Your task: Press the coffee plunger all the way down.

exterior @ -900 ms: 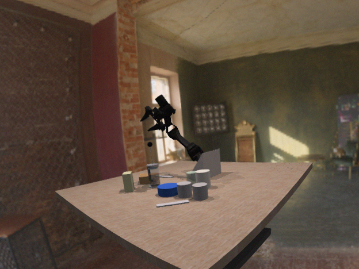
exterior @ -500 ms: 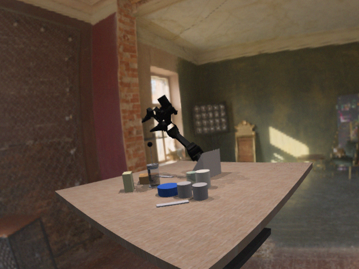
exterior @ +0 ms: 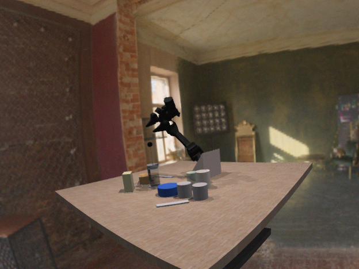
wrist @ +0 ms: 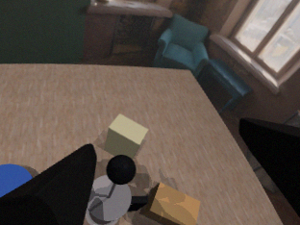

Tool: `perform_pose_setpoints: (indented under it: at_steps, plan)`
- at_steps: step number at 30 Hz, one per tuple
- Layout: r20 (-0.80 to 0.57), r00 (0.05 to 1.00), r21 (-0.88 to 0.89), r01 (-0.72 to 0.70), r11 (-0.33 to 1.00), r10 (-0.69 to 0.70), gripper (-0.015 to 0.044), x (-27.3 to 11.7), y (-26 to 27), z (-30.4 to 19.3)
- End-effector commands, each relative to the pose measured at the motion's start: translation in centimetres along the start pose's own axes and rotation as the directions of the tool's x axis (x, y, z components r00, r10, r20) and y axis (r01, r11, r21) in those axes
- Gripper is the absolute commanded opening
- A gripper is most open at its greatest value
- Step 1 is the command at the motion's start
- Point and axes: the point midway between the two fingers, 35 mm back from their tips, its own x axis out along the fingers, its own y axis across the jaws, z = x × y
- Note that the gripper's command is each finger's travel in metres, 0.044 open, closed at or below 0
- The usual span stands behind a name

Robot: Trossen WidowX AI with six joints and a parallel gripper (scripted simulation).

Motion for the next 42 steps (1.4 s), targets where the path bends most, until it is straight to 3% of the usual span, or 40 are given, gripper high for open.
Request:
perform_pose_setpoints:
  at_steps: [1, 21, 42]
  plan:
    - [-0.007, 0.999, 0.373, -0.028, 0.927, 0.033, 0.0440, -0.9, 1.8, -0.6]
    - [-0.009, 0.999, 0.433, -0.029, 0.901, 0.036, 0.0440, 1.8, 4.3, -5.3]
    - [-0.019, 0.999, 0.436, -0.033, 0.899, 0.046, 0.0440, 3.4, 4.6, -5.3]
